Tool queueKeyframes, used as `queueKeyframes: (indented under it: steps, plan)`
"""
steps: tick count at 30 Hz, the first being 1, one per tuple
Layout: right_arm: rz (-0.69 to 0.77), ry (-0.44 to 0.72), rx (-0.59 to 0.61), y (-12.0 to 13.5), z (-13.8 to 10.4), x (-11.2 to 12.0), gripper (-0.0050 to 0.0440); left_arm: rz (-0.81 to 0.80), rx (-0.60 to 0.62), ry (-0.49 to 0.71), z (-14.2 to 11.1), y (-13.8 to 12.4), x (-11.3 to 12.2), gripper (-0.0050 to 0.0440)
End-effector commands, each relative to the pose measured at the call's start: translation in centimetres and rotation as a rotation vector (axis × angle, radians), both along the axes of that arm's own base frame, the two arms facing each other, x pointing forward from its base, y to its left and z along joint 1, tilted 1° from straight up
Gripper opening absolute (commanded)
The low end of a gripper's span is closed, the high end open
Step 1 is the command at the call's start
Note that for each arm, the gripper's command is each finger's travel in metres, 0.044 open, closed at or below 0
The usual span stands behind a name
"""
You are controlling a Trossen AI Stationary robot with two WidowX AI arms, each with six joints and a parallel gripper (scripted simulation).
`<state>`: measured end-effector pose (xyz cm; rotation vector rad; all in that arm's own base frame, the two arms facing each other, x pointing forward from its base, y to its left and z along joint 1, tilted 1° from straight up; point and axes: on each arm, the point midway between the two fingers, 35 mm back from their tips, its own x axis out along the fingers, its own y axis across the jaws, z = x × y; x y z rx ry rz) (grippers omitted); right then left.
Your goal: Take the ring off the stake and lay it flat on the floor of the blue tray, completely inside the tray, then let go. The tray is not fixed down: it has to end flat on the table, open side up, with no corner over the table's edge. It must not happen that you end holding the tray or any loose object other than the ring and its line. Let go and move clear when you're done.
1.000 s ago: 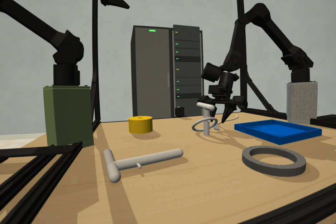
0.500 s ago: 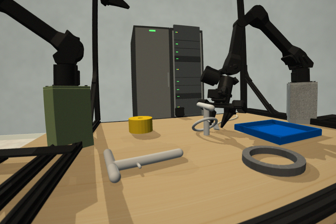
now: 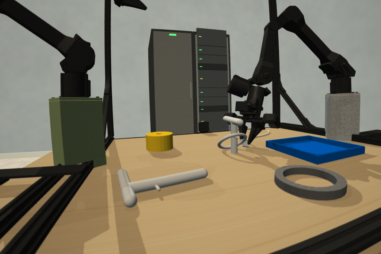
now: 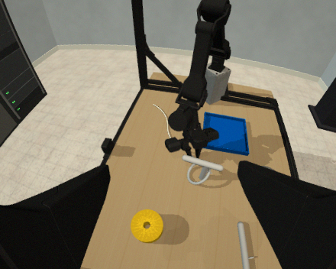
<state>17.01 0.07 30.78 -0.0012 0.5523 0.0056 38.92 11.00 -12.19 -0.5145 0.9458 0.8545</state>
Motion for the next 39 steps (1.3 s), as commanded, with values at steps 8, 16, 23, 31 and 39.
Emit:
queueKeyframes:
  steps: [8, 16, 23, 31, 39]
  plan:
    - [-0.006, 0.002, 0.0, -0.1, -0.1, 0.0, 0.04, 0.0, 0.0, 0.0, 0.0, 0.0, 0.0, 0.0049]
    - [-0.006, 0.002, 0.0, -0.1, -0.1, 0.0, 0.04, 0.0, 0.0, 0.0, 0.0, 0.0, 0.0, 0.0]
    - [-0.006, 0.002, 0.0, -0.1, -0.1, 0.0, 0.04, 0.0, 0.0, 0.0, 0.1, 0.0, 0.0, 0.0]
    - [-0.006, 0.002, 0.0, -0.1, -0.1, 0.0, 0.04, 0.001, 0.002, -0.002, 1.3, 0.0, 0.0, 0.0]
    - [-0.006, 0.002, 0.0, -0.1, -0.1, 0.0, 0.04, 0.001, 0.003, -0.003, 2.2, 0.1, 0.0, 0.0]
